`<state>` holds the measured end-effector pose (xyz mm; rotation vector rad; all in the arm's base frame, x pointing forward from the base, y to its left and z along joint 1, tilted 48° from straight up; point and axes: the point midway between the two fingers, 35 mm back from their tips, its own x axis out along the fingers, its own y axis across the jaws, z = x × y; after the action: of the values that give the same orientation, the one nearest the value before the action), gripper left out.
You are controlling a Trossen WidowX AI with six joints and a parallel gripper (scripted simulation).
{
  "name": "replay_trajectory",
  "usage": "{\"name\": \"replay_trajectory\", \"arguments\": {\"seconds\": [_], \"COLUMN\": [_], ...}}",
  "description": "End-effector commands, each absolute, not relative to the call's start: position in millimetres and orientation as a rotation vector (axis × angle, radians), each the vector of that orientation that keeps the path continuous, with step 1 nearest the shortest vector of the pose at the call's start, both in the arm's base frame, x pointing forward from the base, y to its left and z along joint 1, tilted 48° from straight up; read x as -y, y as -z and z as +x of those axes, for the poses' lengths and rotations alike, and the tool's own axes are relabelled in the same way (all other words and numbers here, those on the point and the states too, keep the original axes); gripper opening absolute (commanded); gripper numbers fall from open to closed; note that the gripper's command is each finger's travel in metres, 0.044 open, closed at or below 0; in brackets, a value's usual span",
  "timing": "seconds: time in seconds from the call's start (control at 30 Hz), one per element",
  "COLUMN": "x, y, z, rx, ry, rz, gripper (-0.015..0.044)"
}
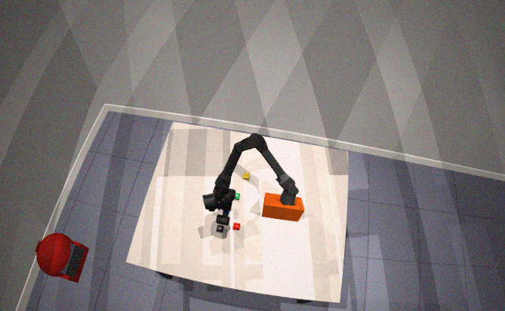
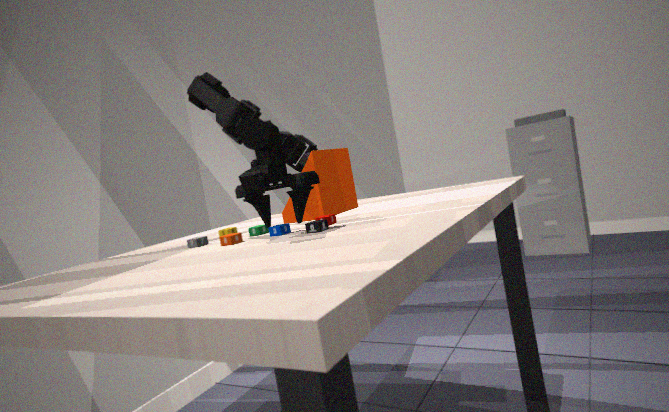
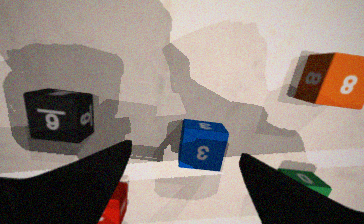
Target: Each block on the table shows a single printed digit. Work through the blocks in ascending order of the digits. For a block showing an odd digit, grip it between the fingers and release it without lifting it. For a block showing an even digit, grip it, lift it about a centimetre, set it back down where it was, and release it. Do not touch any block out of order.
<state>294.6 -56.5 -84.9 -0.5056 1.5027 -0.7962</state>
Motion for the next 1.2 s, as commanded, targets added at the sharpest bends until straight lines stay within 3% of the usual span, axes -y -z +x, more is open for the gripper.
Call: {"name": "replay_trajectory", "arguments": {"seconds": [0.0,0.1,0.47,1.17], "x": [62.2,63.9,63.9,63.9], "y": [89.3,90.7,90.7,90.7], "z": [292.3,291.9,291.9,291.9], "rx": [-1.505,-1.505,-1.505,-1.505], "ry": [0.797,0.797,0.797,0.797], "rz": [-0.515,-0.515,-0.515,-0.515], "gripper": [0.04,0.04,0.012,0.012]}}
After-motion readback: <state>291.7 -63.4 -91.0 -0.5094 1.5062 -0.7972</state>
